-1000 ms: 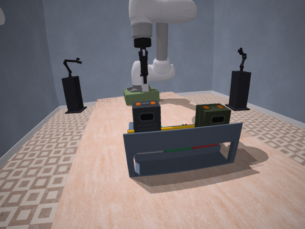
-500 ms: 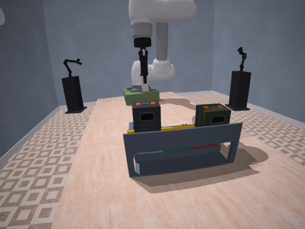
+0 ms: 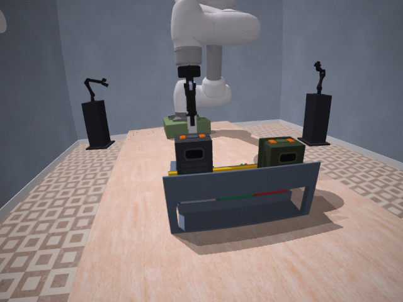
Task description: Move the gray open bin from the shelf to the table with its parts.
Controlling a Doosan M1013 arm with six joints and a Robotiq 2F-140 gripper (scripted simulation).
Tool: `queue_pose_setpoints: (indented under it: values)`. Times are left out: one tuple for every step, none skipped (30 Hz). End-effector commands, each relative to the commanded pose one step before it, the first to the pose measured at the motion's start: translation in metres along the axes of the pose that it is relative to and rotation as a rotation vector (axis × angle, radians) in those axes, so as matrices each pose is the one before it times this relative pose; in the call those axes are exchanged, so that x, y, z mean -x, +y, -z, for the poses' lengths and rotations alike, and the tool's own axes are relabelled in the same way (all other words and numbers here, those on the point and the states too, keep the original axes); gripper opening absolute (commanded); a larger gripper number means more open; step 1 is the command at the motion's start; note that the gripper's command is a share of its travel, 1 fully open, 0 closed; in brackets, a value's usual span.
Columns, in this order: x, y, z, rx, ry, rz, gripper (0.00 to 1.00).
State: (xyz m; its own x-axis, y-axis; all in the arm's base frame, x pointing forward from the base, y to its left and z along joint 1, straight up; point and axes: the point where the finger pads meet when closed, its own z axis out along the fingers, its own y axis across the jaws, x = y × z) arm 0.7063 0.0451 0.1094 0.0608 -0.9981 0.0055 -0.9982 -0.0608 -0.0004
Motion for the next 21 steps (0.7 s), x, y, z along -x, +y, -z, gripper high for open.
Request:
queue_pose_setpoints:
  values:
    - [0.00027,-0.0004,-0.00297,-0.00039,-0.0008,-0.00028,0.57]
    - [0.0,0.0,0.0,0.0,0.0,0.0,0.57]
    - [0.0,0.0,0.0,0.0,0.0,0.0,0.57]
    - [0.0,0.0,0.0,0.0,0.0,0.0,0.57]
    - [0.0,0.0,0.0,0.0,0.0,0.0,0.57]
    - [0.0,0.0,0.0,0.0,0.0,0.0,0.57]
    - [0.0,0.0,0.0,0.0,0.0,0.0,0.57]
    - [-0.00001,0.00001,-0.0086,-0.00009,0.00001,-0.00001,0.57]
    - [0.0,-0.00001,-0.00879,0.00002,0.0,0.0,0.57]
    - [0.0,-0.00001,-0.00879,0.00002,0.0,0.0,0.57]
    - [0.0,-0.00001,-0.00879,0.00002,0.0,0.0,0.57]
    - [0.0,-0.00001,-0.00879,0.00002,0.0,0.0,0.57]
    - [0.0,0.0,0.0,0.0,0.0,0.0,0.57]
    - [0.0,0.0,0.0,0.0,0.0,0.0,0.57]
    - [0.0,0.0,0.0,0.0,0.0,0.0,0.57]
    - [0.0,0.0,0.0,0.0,0.0,0.0,0.57]
    - [0.0,0.0,0.0,0.0,0.0,0.0,0.57]
    - [0.0,0.0,0.0,0.0,0.0,0.0,0.57]
    - [0.0,0.0,0.0,0.0,0.0,0.0,0.57]
    - [0.0,0.0,0.0,0.0,0.0,0.0,0.57]
    - [0.0,0.0,0.0,0.0,0.0,0.0,0.57]
